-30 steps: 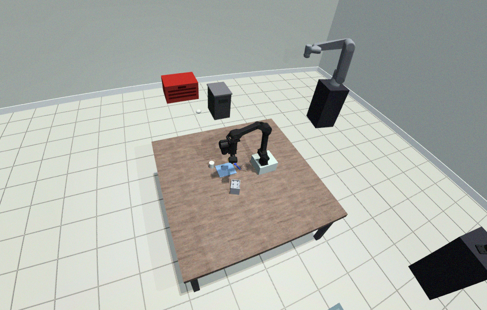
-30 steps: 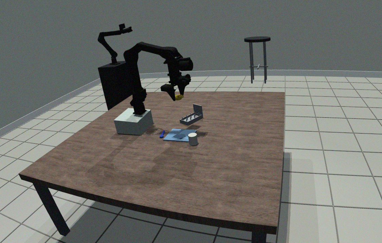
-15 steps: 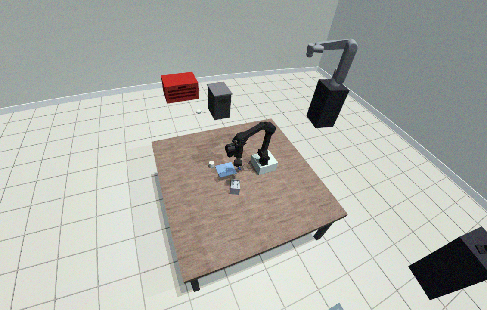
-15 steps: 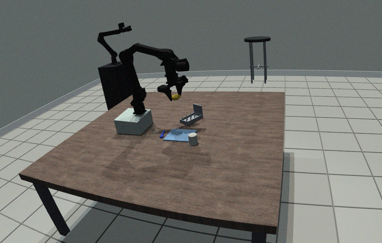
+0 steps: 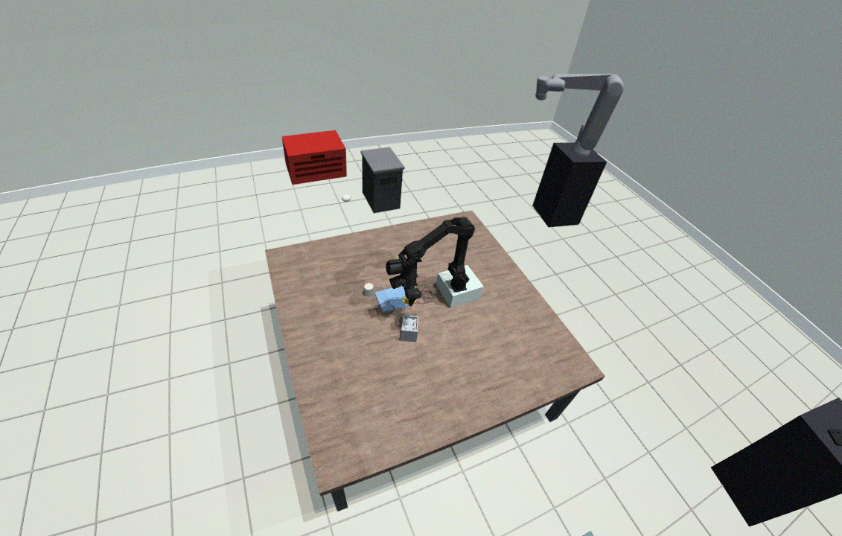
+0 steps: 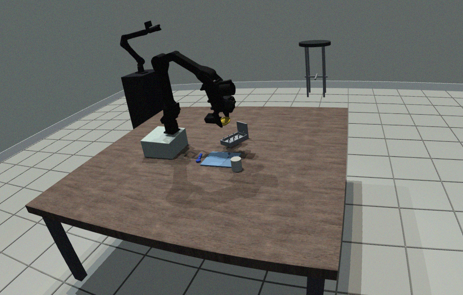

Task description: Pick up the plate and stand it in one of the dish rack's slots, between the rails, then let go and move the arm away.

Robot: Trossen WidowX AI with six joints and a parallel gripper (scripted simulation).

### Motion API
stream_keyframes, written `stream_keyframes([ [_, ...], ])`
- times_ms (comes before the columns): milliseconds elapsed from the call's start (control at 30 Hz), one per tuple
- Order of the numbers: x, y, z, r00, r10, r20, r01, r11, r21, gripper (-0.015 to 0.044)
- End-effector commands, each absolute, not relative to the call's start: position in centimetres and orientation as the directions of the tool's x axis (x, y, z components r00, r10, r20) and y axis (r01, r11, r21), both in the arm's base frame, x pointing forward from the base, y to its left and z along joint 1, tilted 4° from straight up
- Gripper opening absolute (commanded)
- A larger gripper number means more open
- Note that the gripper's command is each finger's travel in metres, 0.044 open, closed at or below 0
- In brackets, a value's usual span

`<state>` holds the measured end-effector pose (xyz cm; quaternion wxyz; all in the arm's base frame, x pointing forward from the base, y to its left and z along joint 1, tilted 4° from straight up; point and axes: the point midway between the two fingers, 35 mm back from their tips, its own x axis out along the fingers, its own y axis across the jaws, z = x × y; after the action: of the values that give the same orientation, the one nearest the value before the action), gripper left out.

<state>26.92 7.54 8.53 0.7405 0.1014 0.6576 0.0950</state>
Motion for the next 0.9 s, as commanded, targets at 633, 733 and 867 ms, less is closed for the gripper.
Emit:
stream_keyframes([
  [633,29.1,8.5,3.0,0.232,0.652,-0.722,-0.512,0.713,0.479,0.0],
  [733,29.1,8.6,2.6,0.247,0.692,-0.678,-0.578,0.667,0.47,0.0],
  [867,29.0,8.6,2.3,0.267,0.74,-0.617,-0.66,0.607,0.443,0.0],
])
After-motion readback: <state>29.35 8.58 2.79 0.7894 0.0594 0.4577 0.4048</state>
